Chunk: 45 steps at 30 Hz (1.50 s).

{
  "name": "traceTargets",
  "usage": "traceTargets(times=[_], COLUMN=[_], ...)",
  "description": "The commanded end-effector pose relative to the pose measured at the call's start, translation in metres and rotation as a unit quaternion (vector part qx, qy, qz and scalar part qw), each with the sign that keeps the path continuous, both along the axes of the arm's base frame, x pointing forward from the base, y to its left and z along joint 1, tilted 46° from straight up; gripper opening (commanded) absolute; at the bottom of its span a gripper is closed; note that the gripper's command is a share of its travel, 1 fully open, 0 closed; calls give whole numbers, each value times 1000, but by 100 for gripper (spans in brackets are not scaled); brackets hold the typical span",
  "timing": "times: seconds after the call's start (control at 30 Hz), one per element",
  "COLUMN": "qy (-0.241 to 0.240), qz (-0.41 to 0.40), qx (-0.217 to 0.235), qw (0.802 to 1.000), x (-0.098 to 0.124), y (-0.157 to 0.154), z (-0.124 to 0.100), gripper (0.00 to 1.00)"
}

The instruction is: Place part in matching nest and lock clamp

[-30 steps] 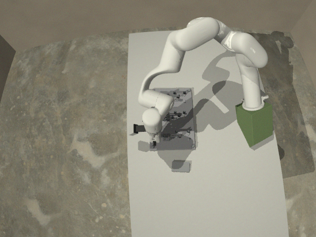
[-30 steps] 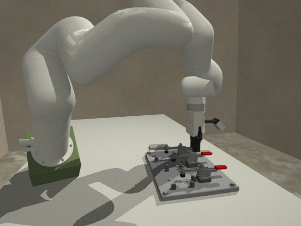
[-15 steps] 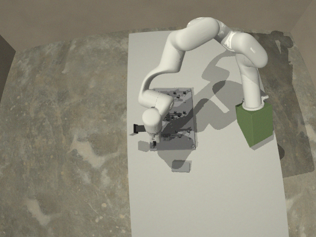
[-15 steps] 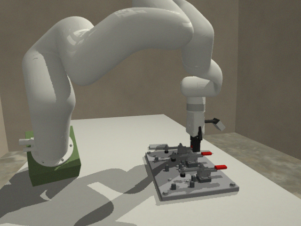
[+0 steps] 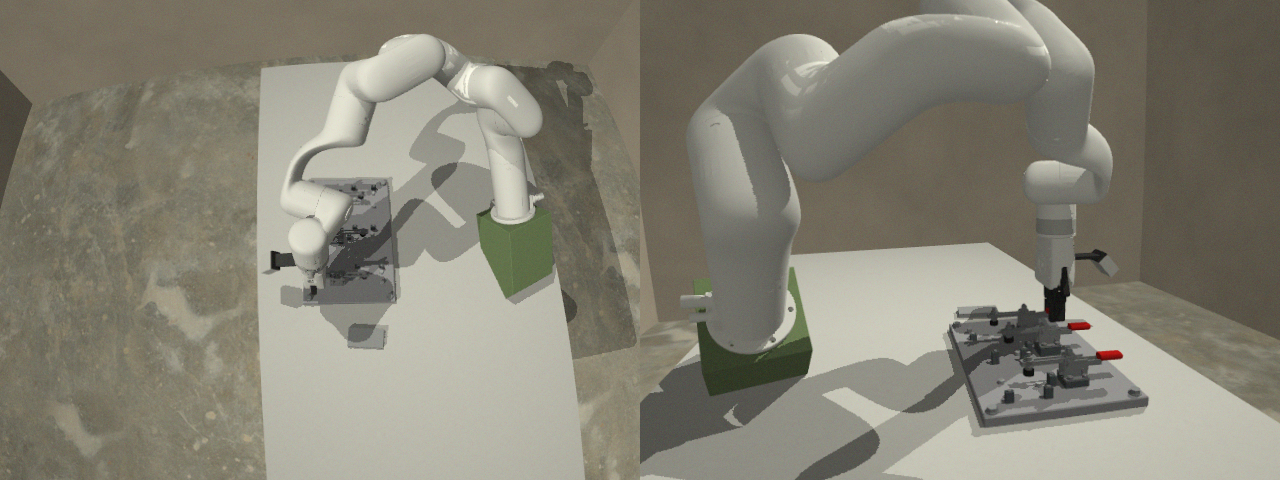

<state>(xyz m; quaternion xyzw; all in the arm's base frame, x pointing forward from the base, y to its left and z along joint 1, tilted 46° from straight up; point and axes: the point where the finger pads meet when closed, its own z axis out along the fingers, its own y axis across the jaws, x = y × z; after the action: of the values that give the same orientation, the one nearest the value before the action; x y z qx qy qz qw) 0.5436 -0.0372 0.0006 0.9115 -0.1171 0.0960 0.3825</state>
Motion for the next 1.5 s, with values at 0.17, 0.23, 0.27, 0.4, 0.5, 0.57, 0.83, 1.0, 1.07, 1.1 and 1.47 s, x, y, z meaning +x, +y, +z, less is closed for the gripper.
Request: traceTargets(times=[0.17, 0.23, 0.27, 0.4, 0.5, 0.57, 0.83, 1.0, 1.07, 1.1, 1.47], qy=[-1, -1, -1, -1, -1, -1, -1, -1, -1, -1, -1], qz=[1, 1, 1, 1, 1, 1, 1, 1, 1, 1, 1], qx=[1, 1, 1, 1, 1, 1, 1, 1, 1, 1, 1], qw=[1000, 1000, 1000, 1000, 1000, 1000, 1000, 1000, 1000, 1000, 1000], x=[-3, -4, -5, -6, -8, -10, -18, -20, -22, -23, -33], y=[7, 9, 9, 11, 13, 14, 20, 21, 22, 23, 27], z=[5, 6, 7, 8, 9, 10, 12, 12, 12, 12, 12], gripper=[0, 0, 0, 0, 0, 0, 0, 0, 0, 0, 0])
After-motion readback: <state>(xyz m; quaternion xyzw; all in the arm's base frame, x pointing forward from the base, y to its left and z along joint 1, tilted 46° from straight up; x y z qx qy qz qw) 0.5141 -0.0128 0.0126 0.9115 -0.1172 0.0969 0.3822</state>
